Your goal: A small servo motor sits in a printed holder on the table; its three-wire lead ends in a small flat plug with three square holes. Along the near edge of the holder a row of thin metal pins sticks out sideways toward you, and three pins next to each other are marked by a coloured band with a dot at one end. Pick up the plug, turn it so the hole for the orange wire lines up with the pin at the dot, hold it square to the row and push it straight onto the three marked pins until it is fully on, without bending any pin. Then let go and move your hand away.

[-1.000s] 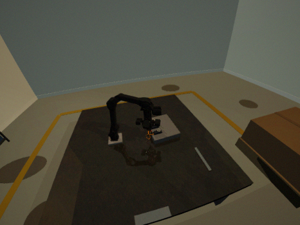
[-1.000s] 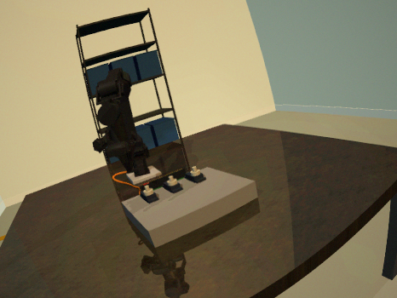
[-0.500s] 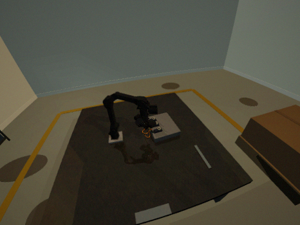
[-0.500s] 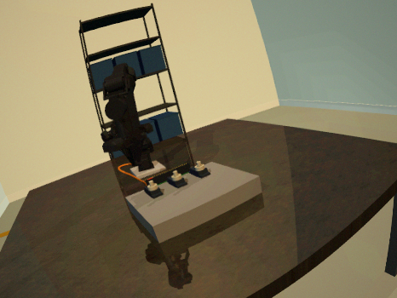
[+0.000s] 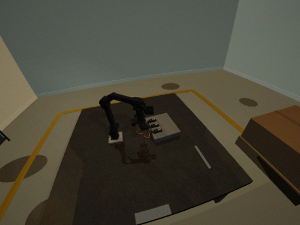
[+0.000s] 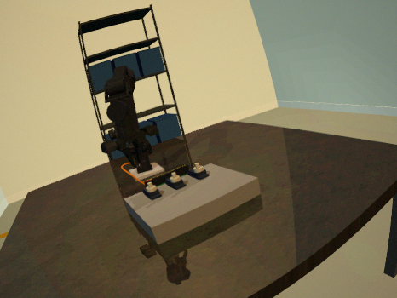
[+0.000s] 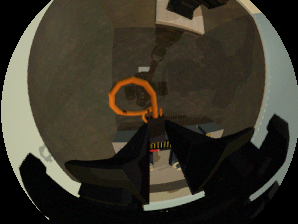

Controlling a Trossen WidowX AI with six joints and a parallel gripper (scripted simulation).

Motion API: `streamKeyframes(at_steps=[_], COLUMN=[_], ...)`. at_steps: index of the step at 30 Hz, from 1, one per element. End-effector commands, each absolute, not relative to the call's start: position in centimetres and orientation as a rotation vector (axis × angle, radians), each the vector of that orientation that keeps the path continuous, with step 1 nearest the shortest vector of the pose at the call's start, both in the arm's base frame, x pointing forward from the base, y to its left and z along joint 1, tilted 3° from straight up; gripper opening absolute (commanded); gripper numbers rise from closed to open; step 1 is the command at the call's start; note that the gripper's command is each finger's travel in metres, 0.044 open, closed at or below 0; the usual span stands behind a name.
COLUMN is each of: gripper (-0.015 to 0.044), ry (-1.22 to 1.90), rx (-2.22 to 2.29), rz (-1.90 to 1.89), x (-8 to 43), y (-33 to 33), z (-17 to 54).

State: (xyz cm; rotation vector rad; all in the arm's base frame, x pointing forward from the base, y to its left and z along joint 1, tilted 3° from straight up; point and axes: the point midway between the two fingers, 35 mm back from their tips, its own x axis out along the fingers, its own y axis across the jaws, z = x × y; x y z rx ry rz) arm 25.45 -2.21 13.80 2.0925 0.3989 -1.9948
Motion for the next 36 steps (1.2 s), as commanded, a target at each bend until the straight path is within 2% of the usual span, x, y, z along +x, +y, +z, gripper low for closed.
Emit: streamKeyframes(at_steps=[1,10,24,36], gripper=[0.0,0.0,0.0,0.0], ry=[0.346,0.322,0.322,0.322], rx=[2.135,2.15,2.153,2.154], rz=[-2.028,-2.043,-2.041,-2.04], x=[25.2,25.2,28.3,29.0], y=[-2.1,-1.9,-0.7,-0.7], z=[13.3,9.8,10.1,10.2])
